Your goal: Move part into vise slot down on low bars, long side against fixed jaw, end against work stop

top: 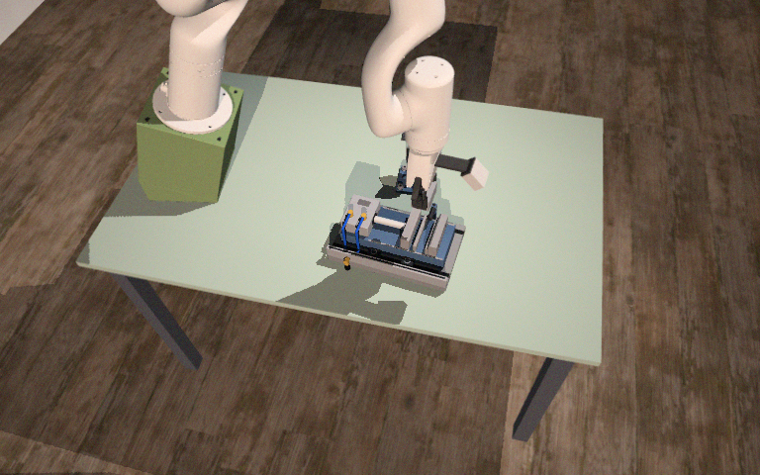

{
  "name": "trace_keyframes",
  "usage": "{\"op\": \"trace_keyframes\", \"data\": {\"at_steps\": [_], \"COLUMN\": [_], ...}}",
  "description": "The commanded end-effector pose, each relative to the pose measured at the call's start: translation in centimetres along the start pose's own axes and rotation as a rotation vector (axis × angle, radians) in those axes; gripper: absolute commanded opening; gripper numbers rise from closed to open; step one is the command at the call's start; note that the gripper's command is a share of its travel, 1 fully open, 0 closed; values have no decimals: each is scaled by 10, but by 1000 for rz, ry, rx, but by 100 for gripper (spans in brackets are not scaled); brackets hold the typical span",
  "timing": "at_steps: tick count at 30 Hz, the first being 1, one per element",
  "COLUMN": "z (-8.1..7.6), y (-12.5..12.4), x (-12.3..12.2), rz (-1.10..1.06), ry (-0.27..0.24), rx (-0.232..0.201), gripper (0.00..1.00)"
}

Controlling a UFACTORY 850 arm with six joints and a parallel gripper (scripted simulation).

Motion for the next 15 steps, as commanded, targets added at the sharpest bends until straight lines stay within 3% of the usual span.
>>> {"op": "trace_keyframes", "data": {"at_steps": [1,15], "z": [-1,1], "y": [0,0], "x": [1,1], "rz": [0,-1], "ry": [2,3], "rx": [0,1], "gripper": [0,0]}}
Point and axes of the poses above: the point where the finger pads meet when closed, its own z axis out along the fingers, its own y axis across the jaws, x = y × z, the point moved 5 cm from there along -z, back along the fingers, and after that the axes turned 1 degree about z, right-handed, at the moved point
